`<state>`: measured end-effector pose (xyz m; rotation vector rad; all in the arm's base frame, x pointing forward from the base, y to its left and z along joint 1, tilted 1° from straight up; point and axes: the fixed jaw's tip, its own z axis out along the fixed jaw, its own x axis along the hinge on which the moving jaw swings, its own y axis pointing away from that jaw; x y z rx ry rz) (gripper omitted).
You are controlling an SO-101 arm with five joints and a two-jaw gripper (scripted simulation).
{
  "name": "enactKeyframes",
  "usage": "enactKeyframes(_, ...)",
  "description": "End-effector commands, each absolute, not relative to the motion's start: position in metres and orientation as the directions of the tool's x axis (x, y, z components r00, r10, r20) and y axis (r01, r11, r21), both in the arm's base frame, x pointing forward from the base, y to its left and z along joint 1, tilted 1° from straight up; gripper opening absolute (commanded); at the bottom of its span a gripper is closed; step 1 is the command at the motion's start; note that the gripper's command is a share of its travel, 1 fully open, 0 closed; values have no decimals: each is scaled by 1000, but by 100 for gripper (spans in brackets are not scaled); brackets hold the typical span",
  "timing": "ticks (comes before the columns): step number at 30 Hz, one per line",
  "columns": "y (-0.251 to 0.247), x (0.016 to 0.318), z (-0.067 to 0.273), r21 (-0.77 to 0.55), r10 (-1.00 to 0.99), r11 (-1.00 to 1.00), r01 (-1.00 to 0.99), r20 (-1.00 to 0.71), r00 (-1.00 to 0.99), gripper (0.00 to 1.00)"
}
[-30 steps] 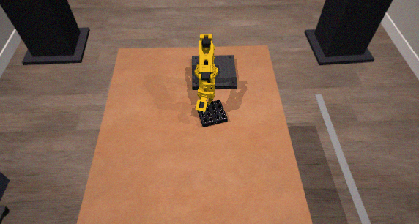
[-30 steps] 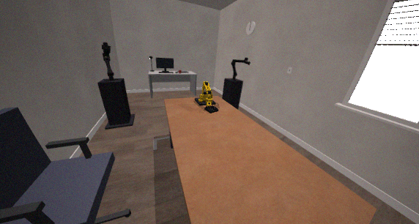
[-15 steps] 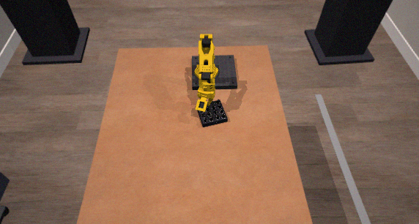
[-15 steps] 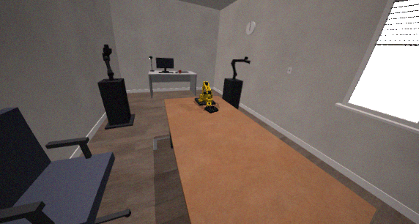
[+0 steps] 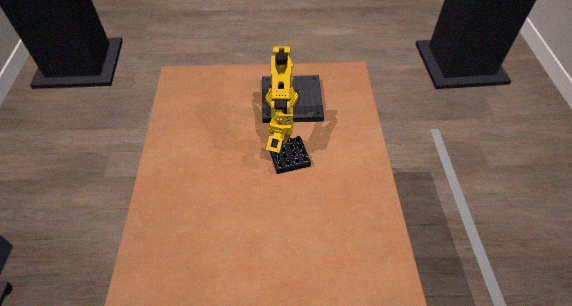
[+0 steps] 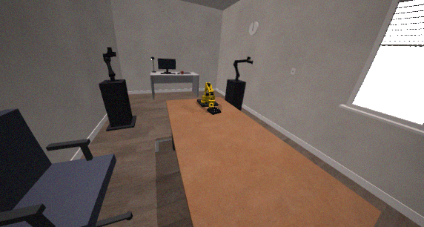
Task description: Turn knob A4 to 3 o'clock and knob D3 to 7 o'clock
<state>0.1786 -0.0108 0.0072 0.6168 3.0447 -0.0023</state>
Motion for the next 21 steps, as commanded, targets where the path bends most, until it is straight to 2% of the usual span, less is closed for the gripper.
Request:
enactKeyframes(1, -10, 175, 5, 4, 384, 923, 384, -14, -923, 1)
enactKeyframes(7, -10, 175, 5, 4, 384, 923, 384, -14, -923, 1)
enactKeyframes(21, -8, 174, 5, 1, 149, 989, 149, -14, -989, 1)
